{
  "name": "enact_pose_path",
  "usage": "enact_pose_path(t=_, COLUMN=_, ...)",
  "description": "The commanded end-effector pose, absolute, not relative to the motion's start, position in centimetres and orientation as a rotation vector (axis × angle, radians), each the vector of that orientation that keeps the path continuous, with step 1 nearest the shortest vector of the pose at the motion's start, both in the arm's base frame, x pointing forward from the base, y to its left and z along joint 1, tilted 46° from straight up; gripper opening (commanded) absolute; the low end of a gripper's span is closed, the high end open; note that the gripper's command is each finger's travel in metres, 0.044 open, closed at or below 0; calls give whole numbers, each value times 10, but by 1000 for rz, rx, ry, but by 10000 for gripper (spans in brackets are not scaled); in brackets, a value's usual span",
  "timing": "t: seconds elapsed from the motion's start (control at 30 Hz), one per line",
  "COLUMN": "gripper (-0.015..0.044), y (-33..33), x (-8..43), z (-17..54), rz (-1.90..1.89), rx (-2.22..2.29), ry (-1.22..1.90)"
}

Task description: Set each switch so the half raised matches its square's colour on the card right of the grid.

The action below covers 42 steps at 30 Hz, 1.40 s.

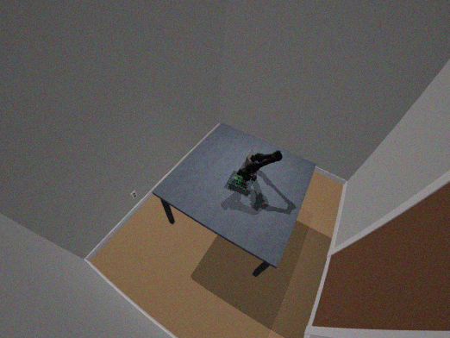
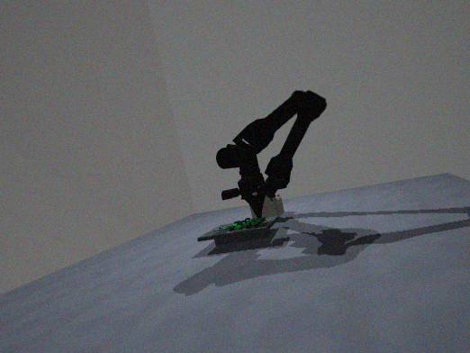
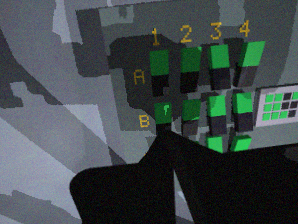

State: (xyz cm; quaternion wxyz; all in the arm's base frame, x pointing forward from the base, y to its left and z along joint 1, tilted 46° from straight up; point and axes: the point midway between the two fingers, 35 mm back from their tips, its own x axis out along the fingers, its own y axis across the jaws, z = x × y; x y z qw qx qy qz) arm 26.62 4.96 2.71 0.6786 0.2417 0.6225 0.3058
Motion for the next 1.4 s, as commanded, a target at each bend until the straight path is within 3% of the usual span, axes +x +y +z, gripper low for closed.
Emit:
enact_pose_path(t=0.0, gripper=0, y=28, x=270, z=46, rz=684, rx=532, ry=1402)
enact_pose_path(t=0.23, gripper=0, y=5, x=267, z=70, rz=692, rx=535, ry=1414)
enact_pose_path(t=0.47, gripper=0, y=-32, x=233, z=31, rz=690, rx=534, ry=1416)
enact_pose_path(t=1.37, gripper=0, y=8, x=233, z=-7, rz=682, rx=542, ry=1391)
